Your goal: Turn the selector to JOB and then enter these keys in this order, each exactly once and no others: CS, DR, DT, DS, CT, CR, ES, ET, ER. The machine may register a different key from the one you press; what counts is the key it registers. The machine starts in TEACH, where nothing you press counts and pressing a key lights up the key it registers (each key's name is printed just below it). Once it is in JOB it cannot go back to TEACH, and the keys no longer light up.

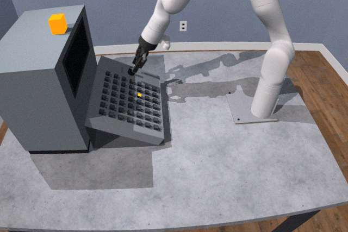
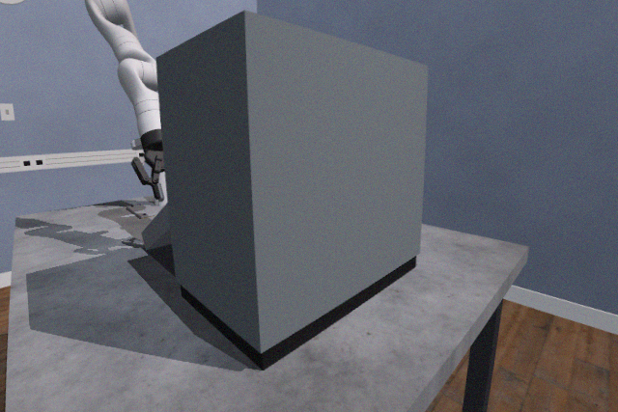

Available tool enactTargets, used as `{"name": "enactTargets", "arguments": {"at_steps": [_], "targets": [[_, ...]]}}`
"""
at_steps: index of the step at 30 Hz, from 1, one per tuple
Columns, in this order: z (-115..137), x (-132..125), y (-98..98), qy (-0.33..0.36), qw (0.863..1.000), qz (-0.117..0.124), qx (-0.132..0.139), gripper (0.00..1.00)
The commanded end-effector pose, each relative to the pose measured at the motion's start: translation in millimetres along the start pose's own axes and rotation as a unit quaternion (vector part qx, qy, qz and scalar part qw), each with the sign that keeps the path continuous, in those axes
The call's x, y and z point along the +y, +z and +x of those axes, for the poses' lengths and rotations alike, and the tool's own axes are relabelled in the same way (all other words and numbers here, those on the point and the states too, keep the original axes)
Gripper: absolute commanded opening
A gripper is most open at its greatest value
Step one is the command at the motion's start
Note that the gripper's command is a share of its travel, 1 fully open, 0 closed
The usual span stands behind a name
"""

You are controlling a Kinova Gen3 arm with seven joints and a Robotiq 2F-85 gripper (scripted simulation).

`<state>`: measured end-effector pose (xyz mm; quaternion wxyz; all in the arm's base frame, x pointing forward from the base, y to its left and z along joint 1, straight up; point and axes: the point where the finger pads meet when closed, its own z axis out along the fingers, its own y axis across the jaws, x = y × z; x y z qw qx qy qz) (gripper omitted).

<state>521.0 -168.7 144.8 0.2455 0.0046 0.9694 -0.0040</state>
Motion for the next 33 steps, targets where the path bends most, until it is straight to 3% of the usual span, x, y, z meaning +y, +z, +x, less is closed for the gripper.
{"name": "enactTargets", "arguments": {"at_steps": [1,33], "targets": [[-0.9,-0.1,-0.6,0.0,1.0,0.0,-0.001,0.6],[-0.9,-0.1,8.5,0.0,1.0,0.0,-0.001,0.6]]}}
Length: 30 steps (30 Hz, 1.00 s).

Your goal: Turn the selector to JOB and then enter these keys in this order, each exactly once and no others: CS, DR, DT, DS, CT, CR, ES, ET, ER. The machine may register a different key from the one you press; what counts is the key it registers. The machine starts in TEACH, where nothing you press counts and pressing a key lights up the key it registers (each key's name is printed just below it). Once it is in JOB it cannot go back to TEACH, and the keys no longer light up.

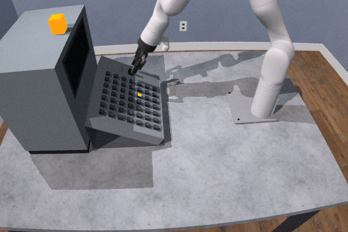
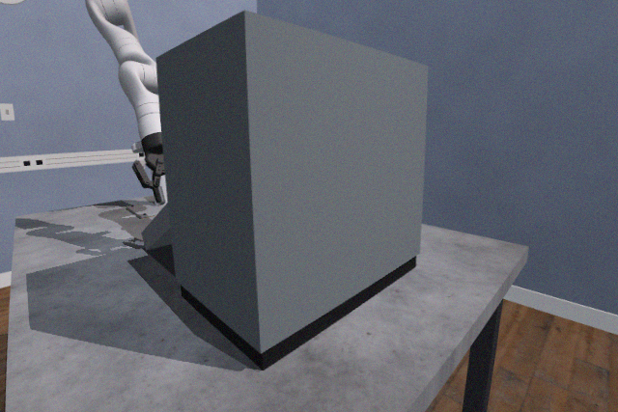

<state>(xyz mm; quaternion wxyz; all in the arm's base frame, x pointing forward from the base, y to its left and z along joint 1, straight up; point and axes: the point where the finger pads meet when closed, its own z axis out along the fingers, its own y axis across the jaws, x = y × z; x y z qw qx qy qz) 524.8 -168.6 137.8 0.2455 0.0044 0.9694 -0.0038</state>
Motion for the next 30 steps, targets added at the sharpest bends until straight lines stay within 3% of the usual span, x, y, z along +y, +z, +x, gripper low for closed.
{"name": "enactTargets", "arguments": {"at_steps": [1,30], "targets": [[-0.9,-0.3,0.5,0.0,1.0,0.001,-0.001,0.6],[-0.9,-0.3,14.5,0.0,1.0,0.001,-0.001,0.6]]}}
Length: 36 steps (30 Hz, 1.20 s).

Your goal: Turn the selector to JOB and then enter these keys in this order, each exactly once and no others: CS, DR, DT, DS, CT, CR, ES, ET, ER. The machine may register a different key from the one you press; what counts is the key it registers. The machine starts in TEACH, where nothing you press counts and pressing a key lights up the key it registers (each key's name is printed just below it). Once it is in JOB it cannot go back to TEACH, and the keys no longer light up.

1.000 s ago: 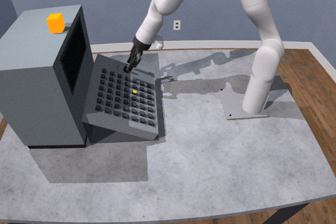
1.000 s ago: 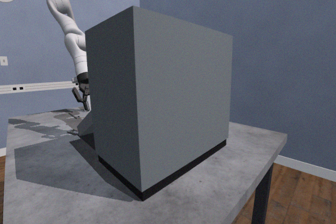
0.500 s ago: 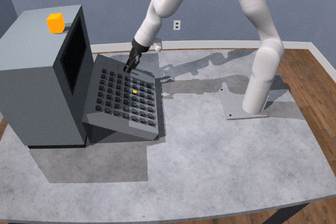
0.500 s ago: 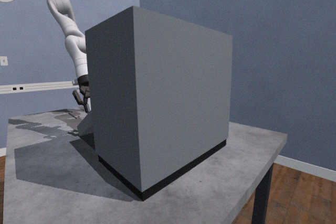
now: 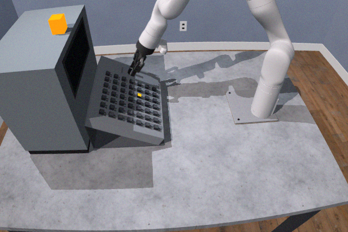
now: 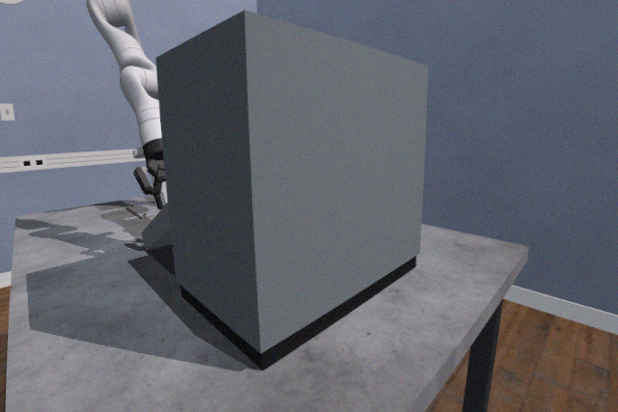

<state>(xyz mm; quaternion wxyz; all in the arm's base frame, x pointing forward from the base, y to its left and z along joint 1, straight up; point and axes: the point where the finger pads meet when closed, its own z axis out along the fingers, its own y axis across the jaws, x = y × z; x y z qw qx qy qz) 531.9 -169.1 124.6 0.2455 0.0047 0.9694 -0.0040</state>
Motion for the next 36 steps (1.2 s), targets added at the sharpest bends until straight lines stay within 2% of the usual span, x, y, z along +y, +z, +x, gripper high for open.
{"name": "enactTargets", "arguments": {"at_steps": [1,33,34,36], "targets": [[-0.9,0.0,-0.6,0.0,1.0,0.0,-0.001,0.6],[-0.9,0.0,-0.6,0.0,1.0,0.0,-0.001,0.6],[-0.9,0.0,-0.6,0.0,1.0,0.0,-0.001,0.1],[-0.9,0.0,-0.6,0.0,1.0,0.0,-0.001,0.1]]}}
